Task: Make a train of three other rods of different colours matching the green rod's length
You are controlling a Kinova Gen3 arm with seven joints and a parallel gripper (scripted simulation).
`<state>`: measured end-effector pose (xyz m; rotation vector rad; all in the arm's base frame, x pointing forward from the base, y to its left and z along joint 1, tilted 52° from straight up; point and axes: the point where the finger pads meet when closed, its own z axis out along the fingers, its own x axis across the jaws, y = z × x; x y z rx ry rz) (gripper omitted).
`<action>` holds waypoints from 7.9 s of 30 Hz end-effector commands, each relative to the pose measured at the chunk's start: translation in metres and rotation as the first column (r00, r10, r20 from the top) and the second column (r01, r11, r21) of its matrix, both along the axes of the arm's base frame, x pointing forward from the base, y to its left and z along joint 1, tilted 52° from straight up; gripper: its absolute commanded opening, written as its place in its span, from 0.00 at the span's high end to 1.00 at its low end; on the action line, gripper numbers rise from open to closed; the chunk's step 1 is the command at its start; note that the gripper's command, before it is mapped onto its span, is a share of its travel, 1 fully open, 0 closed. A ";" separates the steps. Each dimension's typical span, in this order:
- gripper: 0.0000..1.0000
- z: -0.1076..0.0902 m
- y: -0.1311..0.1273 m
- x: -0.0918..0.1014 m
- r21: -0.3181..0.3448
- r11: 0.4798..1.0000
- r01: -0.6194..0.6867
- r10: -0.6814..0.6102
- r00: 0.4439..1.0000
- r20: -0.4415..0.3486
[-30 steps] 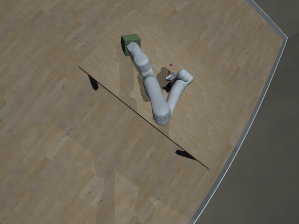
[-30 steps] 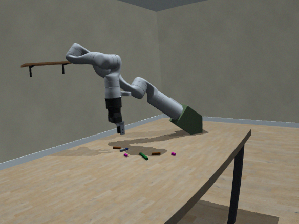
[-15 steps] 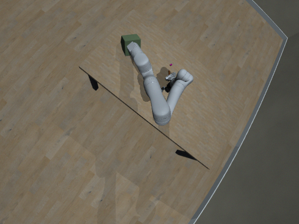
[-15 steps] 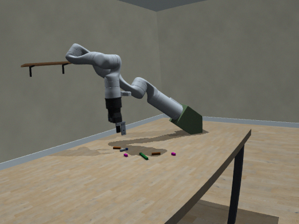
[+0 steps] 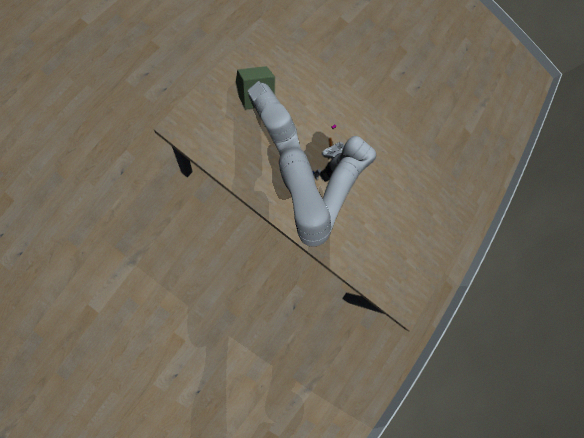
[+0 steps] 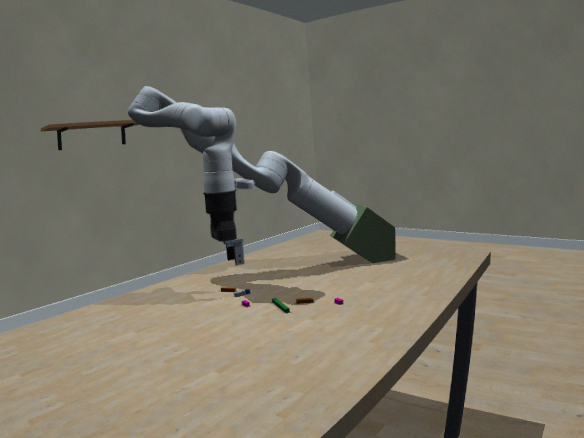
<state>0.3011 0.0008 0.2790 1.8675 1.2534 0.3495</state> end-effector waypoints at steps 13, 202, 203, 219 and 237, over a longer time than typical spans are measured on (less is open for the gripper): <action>0.00 0.005 -0.030 0.000 0.294 0.928 0.228 -0.284 0.944 0.165; 0.46 -0.034 -0.084 0.042 0.502 0.797 0.336 -0.488 0.848 0.207; 0.46 -0.034 -0.084 0.042 0.502 0.797 0.336 -0.488 0.848 0.207; 0.46 -0.034 -0.084 0.042 0.502 0.797 0.336 -0.488 0.848 0.207; 0.76 -0.034 -0.084 0.042 0.502 0.797 0.336 -0.488 0.848 0.207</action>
